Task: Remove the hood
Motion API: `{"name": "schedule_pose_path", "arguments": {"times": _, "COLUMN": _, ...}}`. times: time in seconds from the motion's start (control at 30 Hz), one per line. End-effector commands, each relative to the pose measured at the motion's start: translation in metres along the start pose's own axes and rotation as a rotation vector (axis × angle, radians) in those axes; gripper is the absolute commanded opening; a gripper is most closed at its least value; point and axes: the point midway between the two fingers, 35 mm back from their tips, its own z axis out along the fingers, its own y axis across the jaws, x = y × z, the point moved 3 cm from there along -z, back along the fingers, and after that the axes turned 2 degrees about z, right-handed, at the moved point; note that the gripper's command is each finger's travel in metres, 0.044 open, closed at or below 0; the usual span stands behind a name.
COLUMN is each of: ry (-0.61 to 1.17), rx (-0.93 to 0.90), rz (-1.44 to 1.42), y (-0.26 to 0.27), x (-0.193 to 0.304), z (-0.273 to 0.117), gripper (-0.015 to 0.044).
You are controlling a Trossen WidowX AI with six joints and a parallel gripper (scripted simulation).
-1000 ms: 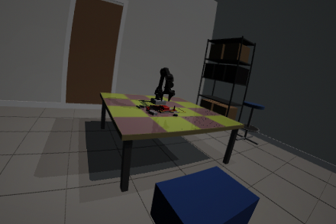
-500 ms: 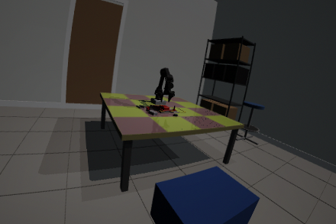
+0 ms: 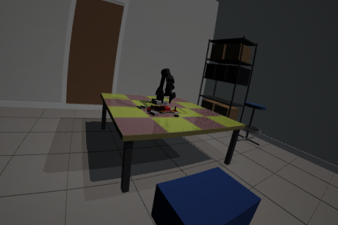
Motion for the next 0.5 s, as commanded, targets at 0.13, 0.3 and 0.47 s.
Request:
{"name": "schedule_pose_path", "arguments": {"times": 0.13, "ry": 0.003, "rx": -0.005, "rz": 0.006, "y": 0.0009, "x": 0.0002, "z": 0.0062, "gripper": 0.044}}
{"name": "schedule_pose_path", "arguments": {"times": 0.3, "ry": 0.003, "rx": -0.005, "rz": 0.006, "y": 0.0011, "x": 0.0001, "z": 0.0091, "gripper": 0.044}}
{"name": "schedule_pose_path", "arguments": {"times": 0.47, "ry": 0.003, "rx": -0.005, "rz": 0.006, "y": 0.0013, "x": 0.0, "z": 0.0119, "gripper": 0.044}}
